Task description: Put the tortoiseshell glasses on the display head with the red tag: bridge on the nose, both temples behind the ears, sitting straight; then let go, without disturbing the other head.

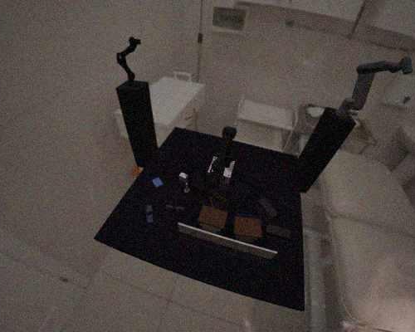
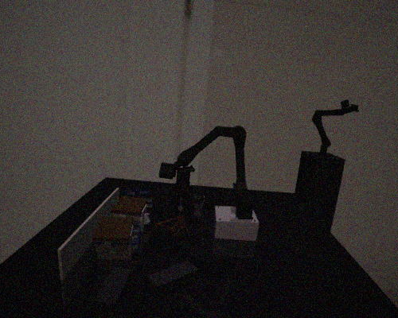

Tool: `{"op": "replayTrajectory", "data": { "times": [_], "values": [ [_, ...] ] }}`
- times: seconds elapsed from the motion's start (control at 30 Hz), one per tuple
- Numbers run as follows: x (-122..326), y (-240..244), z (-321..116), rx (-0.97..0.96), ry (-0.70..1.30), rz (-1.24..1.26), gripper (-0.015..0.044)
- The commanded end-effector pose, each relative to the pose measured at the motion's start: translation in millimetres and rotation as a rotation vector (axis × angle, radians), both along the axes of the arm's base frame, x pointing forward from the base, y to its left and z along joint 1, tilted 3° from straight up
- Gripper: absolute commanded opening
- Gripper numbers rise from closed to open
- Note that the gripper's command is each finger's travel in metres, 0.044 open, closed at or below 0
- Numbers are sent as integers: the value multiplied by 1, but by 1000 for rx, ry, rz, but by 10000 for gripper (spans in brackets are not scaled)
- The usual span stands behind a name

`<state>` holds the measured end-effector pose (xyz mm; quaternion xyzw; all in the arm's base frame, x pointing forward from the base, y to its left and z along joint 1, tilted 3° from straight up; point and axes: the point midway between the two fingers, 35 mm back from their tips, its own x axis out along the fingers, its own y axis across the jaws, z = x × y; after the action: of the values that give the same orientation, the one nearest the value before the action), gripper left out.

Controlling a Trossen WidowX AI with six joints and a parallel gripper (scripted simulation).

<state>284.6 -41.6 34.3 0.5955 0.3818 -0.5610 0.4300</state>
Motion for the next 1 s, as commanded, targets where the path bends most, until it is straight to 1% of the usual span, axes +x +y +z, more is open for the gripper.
{"op": "replayTrajectory", "data": {
  "times": [0.0,0.77,0.97],
  "values": [
    [-3,0,-9,-2,10,-4,120],
    [-6,1,-47,-2,11,-4,120],
    [-6,1,-49,-2,11,-4,120]
  ]
}}
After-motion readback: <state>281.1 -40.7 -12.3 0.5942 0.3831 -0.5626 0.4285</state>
